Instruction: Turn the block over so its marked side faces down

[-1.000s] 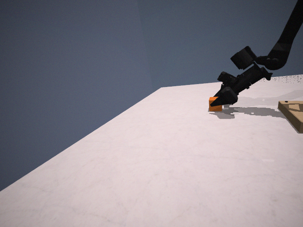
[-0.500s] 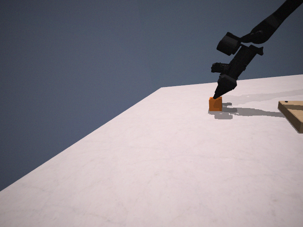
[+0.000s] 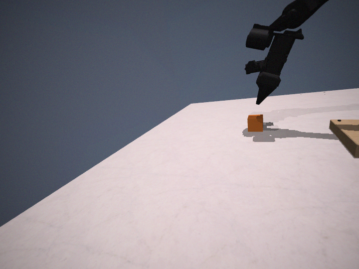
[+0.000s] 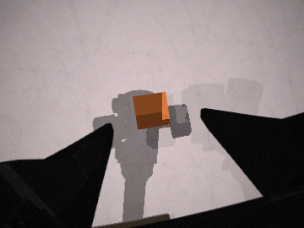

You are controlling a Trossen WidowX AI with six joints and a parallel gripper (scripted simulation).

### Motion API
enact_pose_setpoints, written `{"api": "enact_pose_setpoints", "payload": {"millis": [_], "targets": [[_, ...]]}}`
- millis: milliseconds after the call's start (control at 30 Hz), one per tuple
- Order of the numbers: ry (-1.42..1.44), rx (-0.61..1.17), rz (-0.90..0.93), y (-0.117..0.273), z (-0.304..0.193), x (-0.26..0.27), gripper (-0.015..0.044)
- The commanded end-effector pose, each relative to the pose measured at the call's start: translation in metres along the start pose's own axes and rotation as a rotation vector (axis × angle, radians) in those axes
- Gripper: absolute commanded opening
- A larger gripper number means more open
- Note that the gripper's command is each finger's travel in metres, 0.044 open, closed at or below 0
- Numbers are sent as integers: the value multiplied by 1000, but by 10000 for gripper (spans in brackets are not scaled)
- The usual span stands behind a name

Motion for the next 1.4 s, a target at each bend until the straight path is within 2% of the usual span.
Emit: {"api": "enact_pose_setpoints", "payload": {"millis": [0, 267, 467, 600, 1367], "targets": [[-4, 124, 11, -1, 21, -2, 440], [2, 376, 27, -3, 59, -4, 440], [3, 382, 27, -5, 59, -4, 440], [3, 382, 27, -33, 47, -3, 440], [3, 382, 27, -63, 35, -1, 440]]}}
Point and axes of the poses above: the point midway between the two fingers, 35 mm back from their tips, its own y axis back along the fingers, its own x axis across the jaws, z = x × y, the point moved 9 cm from there along y, back along the fingers, and after that the axes turned 5 degrees about y, right-handed, at the moved point
